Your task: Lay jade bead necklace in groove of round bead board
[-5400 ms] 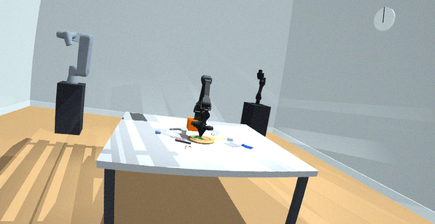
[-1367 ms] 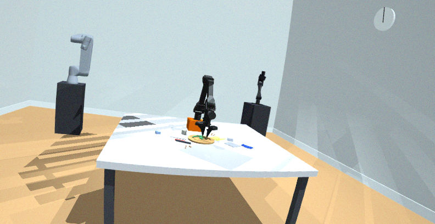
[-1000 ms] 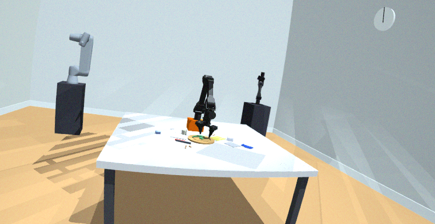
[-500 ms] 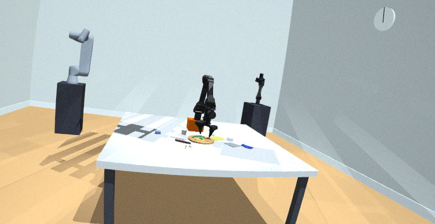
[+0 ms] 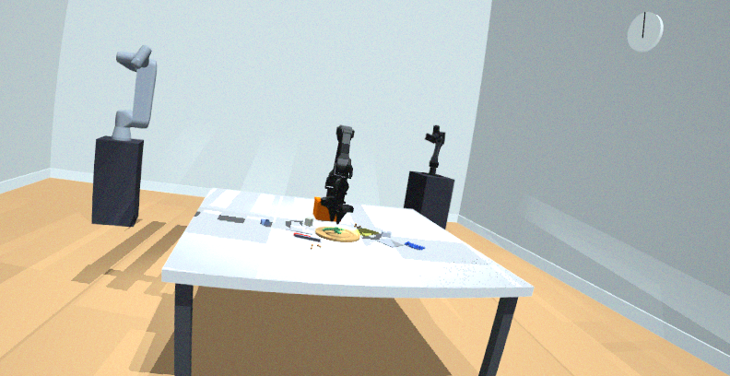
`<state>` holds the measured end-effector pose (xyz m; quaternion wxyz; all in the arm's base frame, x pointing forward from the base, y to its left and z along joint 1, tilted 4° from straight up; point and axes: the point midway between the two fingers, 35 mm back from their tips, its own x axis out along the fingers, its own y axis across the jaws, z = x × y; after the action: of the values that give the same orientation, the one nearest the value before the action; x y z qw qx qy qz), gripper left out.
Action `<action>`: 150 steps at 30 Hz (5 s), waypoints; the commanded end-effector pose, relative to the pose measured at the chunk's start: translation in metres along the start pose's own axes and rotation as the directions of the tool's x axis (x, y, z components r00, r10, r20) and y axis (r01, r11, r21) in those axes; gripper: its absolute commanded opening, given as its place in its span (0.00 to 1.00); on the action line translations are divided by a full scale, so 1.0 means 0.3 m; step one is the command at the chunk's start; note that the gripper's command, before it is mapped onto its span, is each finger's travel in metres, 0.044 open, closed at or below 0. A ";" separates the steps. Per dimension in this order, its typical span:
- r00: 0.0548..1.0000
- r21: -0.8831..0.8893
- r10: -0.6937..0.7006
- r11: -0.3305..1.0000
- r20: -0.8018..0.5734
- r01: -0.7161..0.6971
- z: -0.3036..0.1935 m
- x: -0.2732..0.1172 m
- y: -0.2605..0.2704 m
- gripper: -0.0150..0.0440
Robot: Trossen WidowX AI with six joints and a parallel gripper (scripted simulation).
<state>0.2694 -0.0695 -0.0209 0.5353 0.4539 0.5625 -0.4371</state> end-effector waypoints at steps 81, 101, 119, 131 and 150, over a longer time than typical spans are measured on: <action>1.000 0.108 -0.003 0.994 0.003 0.002 0.081 0.102 -0.006 0.25; 1.000 0.113 -0.010 0.994 0.003 0.009 0.164 0.080 0.013 0.25; 1.000 0.113 -0.010 0.994 0.004 0.009 0.189 0.107 0.018 0.25; 1.000 0.117 0.000 0.993 0.006 -0.001 0.190 0.096 0.025 0.70; 1.000 0.113 -0.010 0.994 0.004 0.009 0.188 0.080 0.021 1.00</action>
<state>0.2869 -0.1217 -0.0480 0.5069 0.4821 0.5373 -0.4711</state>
